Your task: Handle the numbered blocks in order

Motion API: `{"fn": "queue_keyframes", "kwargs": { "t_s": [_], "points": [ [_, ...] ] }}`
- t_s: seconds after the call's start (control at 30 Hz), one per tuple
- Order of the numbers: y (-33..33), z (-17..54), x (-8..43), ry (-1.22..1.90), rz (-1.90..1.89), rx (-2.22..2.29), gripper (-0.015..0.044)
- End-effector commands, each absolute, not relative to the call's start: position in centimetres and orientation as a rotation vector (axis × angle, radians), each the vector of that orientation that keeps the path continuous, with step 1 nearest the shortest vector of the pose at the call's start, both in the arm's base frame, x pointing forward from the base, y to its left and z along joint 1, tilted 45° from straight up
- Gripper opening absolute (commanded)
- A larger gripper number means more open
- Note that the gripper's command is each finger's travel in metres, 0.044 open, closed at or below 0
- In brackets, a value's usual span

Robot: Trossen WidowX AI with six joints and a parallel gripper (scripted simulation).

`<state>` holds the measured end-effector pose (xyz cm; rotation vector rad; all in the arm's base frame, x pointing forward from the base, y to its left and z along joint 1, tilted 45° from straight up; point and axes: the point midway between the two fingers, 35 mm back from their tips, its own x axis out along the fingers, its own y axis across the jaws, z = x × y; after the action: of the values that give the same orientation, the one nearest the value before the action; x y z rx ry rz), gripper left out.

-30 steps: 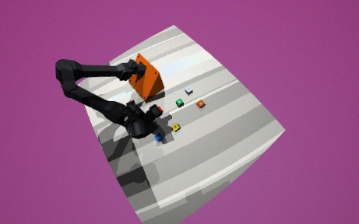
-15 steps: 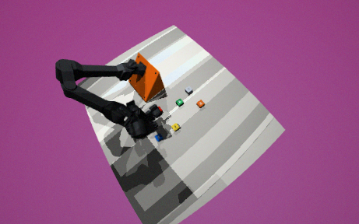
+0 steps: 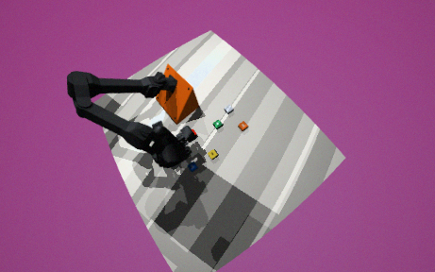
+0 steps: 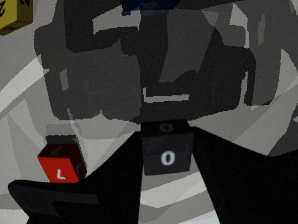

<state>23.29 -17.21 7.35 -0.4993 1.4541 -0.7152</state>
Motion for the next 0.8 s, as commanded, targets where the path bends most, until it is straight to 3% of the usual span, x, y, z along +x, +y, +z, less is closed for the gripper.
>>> {"fn": "queue_keyframes", "kwargs": {
  "t_s": [0.0,0.77],
  "points": [
    [-16.9,7.8,23.37,1.45,-0.72,-0.496,0.012],
    [-17.17,7.53,23.36,1.45,-0.72,-0.496,0.012]
  ]
}}
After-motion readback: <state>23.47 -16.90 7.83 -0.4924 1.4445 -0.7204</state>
